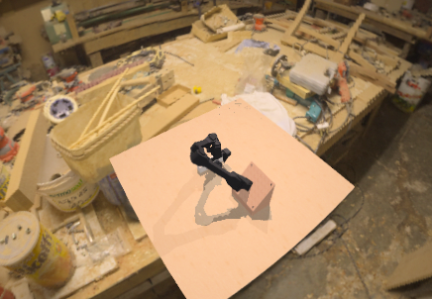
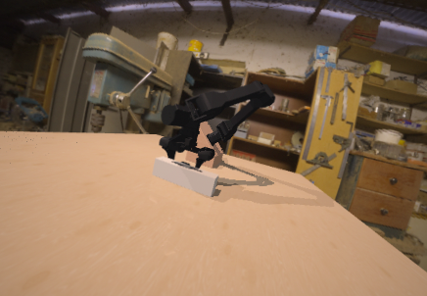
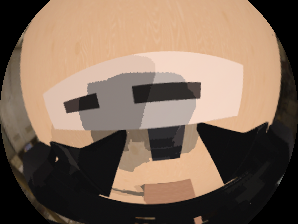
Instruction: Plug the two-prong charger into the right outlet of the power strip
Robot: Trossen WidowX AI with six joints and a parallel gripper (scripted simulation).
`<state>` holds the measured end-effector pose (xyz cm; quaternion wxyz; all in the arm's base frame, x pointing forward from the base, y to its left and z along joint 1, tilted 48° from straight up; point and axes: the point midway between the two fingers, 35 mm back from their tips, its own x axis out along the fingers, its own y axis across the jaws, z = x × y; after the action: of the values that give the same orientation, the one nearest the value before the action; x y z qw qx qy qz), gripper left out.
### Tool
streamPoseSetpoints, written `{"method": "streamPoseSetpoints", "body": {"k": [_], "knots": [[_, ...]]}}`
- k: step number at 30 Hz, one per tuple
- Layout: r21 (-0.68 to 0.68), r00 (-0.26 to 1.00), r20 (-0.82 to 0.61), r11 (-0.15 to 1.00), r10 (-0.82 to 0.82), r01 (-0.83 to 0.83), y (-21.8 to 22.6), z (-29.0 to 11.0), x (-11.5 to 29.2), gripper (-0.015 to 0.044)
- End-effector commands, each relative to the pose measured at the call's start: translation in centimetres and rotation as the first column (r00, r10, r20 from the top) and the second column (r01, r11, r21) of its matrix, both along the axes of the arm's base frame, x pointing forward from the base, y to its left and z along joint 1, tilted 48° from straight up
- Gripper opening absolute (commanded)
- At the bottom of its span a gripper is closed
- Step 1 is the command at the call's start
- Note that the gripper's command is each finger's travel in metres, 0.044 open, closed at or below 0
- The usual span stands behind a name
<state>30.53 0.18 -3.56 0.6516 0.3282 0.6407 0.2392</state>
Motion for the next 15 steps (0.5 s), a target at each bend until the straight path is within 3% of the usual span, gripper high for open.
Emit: {"method": "streamPoseSetpoints", "body": {"k": [1, 15], "knots": [[0.001, 1.0, 0.003, 1.0, 0.001, -0.001, 0.06, -0.02, -0.19, 0.044], [0.0, 1.0, 0.01, 1.0, 0.0, 0.0, 0.15, -0.04, -0.67, 0.044]]}}
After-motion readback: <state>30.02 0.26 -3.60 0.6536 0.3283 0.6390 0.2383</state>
